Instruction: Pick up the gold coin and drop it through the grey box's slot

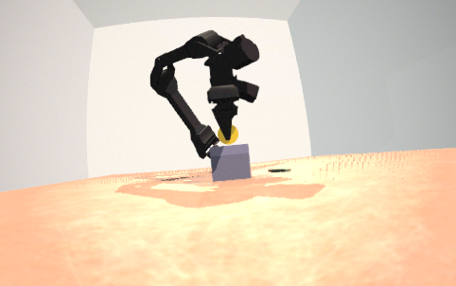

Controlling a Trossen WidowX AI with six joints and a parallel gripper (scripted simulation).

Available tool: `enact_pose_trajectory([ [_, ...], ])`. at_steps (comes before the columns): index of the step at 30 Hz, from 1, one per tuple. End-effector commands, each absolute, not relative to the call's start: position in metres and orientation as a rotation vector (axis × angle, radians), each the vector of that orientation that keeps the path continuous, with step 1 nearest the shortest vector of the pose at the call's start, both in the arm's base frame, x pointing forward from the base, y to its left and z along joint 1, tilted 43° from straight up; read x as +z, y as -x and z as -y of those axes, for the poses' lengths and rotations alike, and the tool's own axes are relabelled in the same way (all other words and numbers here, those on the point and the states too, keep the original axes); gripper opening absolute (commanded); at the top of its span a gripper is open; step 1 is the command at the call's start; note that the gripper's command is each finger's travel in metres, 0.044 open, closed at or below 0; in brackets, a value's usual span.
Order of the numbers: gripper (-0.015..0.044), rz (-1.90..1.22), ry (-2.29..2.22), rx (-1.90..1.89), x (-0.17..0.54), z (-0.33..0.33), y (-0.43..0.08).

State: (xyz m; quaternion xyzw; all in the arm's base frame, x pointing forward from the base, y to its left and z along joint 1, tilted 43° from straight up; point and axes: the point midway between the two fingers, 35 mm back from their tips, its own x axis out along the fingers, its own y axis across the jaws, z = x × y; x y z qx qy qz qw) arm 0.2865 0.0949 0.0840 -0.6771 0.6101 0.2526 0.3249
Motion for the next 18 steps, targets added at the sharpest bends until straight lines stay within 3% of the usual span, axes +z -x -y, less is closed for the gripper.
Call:
enact_pose_trajectory([
  [1, 0.0, -1.597, 1.786, 0.664, 0.0823, -0.093, -0.2869],
  [2, 0.0, -1.597, 1.786, 0.664, 0.082, -0.0928, -0.2869],
  [8, 0.0157, -1.599, 1.776, 0.663, 0.0832, -0.0942, -0.2866],
  [17, 0.0161, -1.599, 1.776, 0.663, 0.0832, -0.0942, -0.2866],
  [18, 0.0187, -1.599, 1.776, 0.663, 0.0836, -0.0946, -0.2865],
])
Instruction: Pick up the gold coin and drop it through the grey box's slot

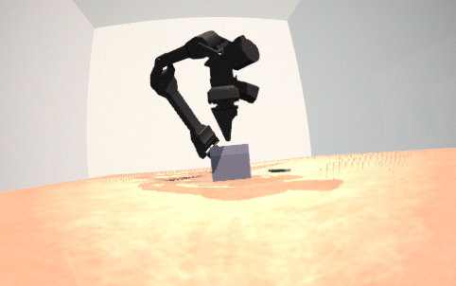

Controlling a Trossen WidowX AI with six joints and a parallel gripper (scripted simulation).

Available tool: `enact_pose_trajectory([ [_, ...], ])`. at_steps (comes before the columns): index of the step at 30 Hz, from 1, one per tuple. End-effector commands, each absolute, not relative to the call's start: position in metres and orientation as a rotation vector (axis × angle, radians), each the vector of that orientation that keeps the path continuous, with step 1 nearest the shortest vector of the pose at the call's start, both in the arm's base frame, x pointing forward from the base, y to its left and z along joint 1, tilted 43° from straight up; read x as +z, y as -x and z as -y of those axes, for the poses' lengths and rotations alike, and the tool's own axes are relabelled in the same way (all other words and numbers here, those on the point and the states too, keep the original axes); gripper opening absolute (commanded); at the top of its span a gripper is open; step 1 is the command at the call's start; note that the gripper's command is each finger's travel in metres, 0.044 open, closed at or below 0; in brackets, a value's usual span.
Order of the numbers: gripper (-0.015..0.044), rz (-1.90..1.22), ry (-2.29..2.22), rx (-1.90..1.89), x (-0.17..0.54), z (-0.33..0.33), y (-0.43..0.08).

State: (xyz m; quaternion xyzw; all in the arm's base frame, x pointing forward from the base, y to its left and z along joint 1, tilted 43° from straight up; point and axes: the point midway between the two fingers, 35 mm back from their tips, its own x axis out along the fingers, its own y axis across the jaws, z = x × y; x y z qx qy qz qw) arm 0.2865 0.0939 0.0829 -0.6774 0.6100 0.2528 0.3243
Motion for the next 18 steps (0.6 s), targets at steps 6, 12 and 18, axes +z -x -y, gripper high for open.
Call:
enact_pose_trajectory([
  [6, 0.0344, -1.6, 1.776, 0.664, 0.095, -0.106, -0.284],
  [12, 0.044, -1.609, 1.852, 0.735, 0.118, -0.127, -0.278],
  [18, 0.044, -1.609, 1.856, 0.739, 0.119, -0.128, -0.278],
])
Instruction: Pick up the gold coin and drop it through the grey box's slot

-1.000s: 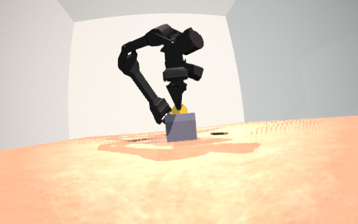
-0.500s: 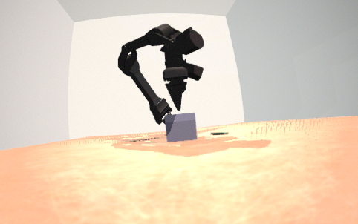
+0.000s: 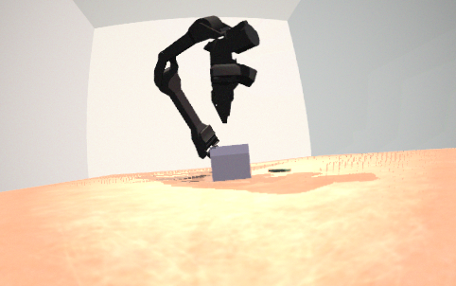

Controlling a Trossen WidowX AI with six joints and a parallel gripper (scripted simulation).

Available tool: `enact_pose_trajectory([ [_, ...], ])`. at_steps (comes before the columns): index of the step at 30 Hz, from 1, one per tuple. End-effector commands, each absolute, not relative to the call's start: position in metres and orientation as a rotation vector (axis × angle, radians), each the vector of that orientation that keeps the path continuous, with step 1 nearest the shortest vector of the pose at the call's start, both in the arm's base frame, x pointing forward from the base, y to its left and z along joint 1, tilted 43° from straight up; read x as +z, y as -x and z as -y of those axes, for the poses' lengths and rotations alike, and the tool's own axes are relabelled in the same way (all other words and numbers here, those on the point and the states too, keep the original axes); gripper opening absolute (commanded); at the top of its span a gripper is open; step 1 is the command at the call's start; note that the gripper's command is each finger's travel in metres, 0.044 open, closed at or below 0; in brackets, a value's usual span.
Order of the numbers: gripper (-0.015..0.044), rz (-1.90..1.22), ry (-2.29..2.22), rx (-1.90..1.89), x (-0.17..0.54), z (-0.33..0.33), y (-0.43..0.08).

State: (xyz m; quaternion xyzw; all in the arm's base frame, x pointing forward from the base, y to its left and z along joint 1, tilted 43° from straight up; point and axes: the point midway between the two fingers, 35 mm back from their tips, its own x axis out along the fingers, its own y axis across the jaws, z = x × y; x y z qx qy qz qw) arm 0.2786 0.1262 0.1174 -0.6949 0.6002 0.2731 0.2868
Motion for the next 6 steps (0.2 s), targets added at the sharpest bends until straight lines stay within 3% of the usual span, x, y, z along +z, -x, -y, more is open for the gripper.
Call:
enact_pose_trajectory([
  [1, 0.044, -1.609, 1.856, 0.739, 0.1191, -0.1282, -0.278],
  [6, 0.044, -1.609, 1.856, 0.739, 0.1191, -0.1282, -0.278],
])
